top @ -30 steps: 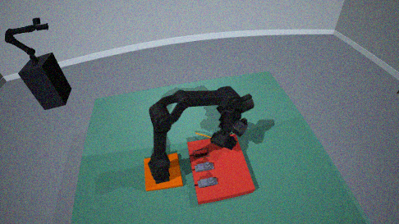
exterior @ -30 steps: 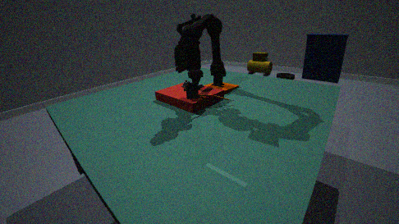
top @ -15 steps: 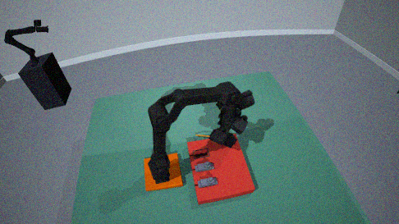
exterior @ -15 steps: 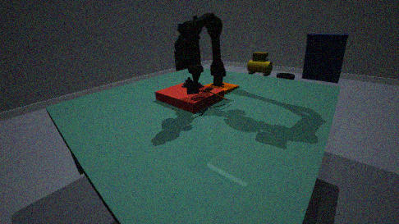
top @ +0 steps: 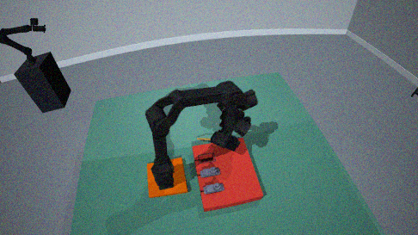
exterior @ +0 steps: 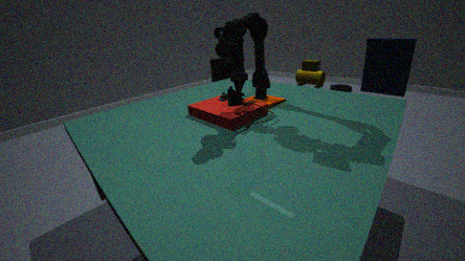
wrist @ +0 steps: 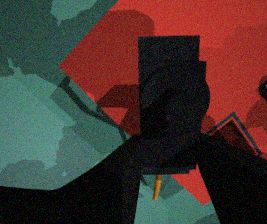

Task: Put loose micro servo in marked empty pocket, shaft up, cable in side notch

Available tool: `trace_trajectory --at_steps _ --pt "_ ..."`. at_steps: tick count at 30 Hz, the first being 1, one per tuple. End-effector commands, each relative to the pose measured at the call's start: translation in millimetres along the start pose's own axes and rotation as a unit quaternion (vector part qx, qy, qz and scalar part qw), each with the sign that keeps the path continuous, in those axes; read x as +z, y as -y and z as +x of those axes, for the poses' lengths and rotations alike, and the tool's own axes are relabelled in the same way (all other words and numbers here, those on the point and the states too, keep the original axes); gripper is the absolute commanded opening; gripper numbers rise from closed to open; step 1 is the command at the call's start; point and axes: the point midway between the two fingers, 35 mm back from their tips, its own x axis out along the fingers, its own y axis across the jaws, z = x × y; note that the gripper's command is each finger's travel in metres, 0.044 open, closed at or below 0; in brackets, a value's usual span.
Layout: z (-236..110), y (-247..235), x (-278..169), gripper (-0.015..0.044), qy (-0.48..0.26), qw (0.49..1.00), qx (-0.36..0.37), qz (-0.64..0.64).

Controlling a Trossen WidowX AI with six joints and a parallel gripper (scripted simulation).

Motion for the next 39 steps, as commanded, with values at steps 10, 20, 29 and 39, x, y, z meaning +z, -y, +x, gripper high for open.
trace_trajectory --at_steps 10,20,29,39 --pt "-1.1 24.4 19.8 0.0000 0.003 1.000 0.001 -0.005" --pt "-1.1 24.3 19.8 0.0000 0.003 0.988 0.001 -0.155" --pt "-1.2 24.3 19.8 0.0000 0.003 0.952 0.000 -0.305" --pt "-1.1 28.7 14.6 0.0000 0.003 0.938 0.000 -0.346"
